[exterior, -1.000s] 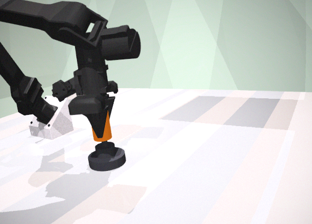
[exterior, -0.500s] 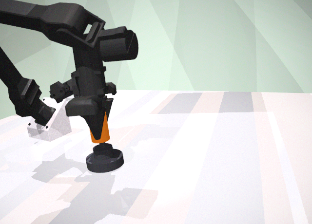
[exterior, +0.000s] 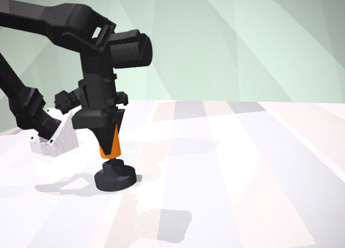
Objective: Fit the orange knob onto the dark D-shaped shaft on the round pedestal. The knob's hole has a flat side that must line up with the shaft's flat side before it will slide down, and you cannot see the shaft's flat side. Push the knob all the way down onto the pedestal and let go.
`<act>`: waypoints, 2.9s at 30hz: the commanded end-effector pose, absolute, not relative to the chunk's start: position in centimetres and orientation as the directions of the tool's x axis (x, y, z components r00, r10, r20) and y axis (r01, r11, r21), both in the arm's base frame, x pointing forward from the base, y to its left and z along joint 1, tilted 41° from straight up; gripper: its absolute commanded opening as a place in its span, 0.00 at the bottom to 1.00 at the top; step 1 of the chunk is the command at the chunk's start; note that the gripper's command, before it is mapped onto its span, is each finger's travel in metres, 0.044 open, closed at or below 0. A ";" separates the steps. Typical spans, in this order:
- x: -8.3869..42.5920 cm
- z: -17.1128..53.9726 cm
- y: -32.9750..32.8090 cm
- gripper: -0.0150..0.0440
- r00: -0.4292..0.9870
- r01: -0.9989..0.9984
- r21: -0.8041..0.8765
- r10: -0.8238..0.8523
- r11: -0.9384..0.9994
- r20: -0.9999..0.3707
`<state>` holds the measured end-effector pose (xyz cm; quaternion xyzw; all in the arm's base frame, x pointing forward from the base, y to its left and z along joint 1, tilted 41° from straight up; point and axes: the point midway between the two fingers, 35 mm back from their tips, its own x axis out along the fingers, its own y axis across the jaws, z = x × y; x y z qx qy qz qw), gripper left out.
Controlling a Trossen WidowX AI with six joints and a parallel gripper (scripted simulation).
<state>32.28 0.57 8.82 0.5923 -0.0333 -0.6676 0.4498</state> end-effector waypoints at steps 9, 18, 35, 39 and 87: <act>32.2 9.1 1.2 0.25 0.108 0.539 0.584 -0.639 -0.606 -0.762; 32.4 9.1 1.1 0.25 0.108 0.533 0.587 -0.639 -0.610 -0.762; 32.2 8.8 0.7 0.25 0.108 0.533 0.587 -0.639 -0.609 -0.762; 32.2 8.8 0.7 0.25 0.108 0.533 0.587 -0.639 -0.609 -0.762; 32.4 9.3 0.9 0.25 0.108 0.449 0.611 -0.639 -0.652 -0.762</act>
